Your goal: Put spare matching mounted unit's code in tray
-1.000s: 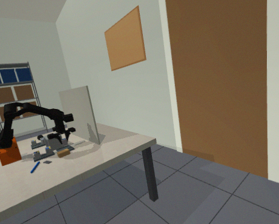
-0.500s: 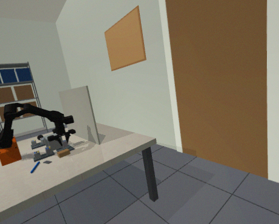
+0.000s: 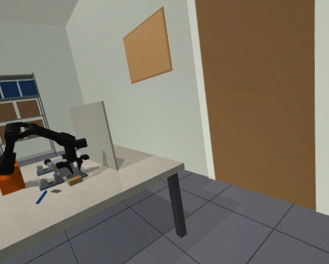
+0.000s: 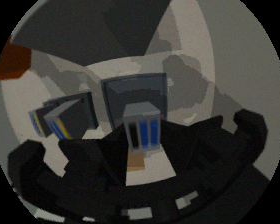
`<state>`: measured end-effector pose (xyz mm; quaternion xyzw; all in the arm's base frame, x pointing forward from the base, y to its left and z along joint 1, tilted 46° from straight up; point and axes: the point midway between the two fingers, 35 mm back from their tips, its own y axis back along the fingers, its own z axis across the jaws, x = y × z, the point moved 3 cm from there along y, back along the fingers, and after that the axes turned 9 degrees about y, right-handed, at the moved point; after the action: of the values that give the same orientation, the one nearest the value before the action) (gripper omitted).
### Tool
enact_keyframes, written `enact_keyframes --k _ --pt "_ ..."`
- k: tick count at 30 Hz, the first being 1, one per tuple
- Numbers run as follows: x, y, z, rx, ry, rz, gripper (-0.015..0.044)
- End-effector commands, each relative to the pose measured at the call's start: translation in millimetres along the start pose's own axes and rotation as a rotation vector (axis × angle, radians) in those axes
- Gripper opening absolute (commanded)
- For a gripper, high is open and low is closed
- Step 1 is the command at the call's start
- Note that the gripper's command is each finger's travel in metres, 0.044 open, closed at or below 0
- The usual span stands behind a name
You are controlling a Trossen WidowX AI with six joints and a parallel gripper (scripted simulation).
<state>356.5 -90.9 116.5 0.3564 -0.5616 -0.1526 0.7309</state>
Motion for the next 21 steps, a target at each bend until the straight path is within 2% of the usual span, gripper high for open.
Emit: enact_keyframes --k 1,15,17,21 --pt "0.0 0.8 -0.4 0.001 0.000 0.000 0.0079" --pt "-0.1 3.5 -1.0 0.001 0.000 -0.001 0.0440" --pt "-0.8 26.2 -4.2 0.003 0.001 -0.007 0.0440" --pt "-1.9 95.9 -2.2 0.002 0.007 -0.011 0.0440"
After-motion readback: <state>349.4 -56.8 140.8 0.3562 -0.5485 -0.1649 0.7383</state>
